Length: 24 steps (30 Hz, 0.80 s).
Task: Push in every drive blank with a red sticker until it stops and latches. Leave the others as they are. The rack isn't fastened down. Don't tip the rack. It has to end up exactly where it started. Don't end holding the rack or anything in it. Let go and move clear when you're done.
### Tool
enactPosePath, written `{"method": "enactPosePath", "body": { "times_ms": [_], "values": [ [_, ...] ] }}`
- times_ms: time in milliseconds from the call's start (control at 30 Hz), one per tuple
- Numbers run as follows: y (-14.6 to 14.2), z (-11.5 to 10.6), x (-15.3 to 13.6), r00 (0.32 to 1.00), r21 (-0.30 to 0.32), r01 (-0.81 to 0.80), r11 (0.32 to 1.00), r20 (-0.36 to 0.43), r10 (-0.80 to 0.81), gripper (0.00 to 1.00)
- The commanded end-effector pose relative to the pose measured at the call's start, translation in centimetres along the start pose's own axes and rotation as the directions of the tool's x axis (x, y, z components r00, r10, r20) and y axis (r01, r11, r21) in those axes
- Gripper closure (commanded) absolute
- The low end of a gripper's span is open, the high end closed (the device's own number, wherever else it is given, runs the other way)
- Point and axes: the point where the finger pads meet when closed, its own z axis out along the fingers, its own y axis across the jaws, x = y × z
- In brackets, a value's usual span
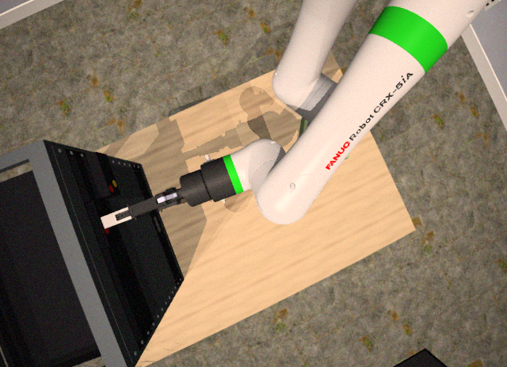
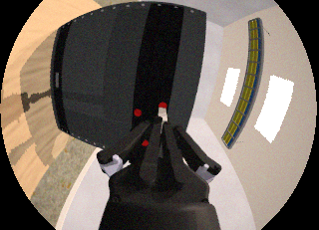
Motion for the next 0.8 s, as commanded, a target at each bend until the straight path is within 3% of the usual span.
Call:
{"method": "enactPosePath", "body": {
  "times_ms": [0,767],
  "values": [
    [0.02,0.01,0.00,1.000,0.000,0.000,1.000,0.000,0.000,1.00],
    [0.03,0.31,0.00,1.000,0.000,0.000,1.000,0.000,0.000,1.00]
  ]
}}
